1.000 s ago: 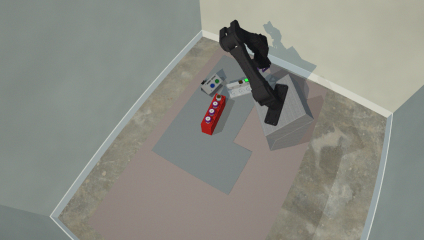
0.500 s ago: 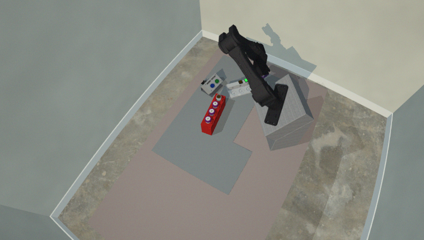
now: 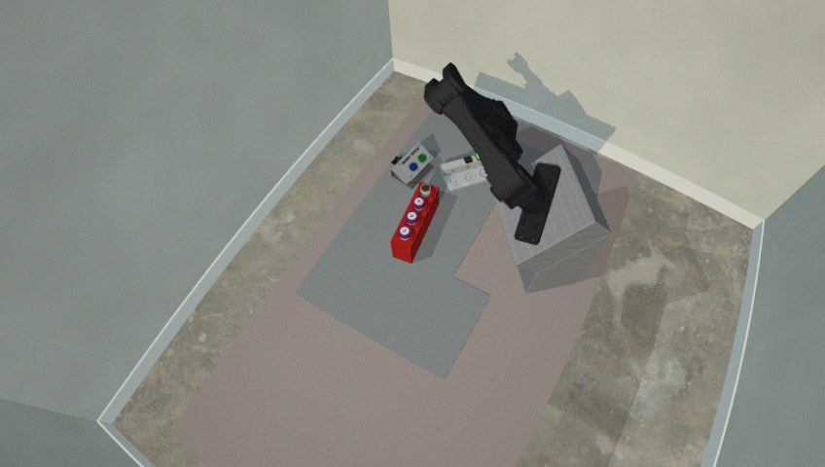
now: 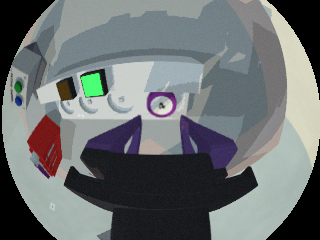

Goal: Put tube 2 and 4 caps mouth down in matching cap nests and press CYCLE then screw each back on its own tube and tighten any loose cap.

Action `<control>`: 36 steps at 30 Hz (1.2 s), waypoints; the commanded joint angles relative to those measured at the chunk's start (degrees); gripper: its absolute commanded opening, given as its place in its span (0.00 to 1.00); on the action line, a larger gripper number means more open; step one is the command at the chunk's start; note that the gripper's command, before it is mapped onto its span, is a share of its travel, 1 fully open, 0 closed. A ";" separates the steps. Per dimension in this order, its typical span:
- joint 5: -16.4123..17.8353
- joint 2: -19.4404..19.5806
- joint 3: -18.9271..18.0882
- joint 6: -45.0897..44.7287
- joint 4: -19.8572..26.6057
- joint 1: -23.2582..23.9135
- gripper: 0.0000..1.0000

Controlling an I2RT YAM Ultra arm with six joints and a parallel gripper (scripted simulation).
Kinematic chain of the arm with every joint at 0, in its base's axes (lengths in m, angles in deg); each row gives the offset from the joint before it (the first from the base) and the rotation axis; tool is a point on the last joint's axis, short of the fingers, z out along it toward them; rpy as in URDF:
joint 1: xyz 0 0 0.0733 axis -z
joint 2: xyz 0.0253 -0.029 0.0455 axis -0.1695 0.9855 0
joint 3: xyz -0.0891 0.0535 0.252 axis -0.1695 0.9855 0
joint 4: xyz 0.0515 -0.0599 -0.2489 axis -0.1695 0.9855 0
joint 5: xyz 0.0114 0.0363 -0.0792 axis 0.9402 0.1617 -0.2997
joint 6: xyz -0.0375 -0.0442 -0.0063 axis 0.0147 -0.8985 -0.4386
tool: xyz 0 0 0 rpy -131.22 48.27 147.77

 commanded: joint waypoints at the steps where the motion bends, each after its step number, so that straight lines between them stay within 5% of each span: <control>1: -0.10 0.49 -0.97 3.25 -4.12 0.07 0.47; 36: -0.22 1.94 -1.36 4.90 -6.29 -1.14 0.47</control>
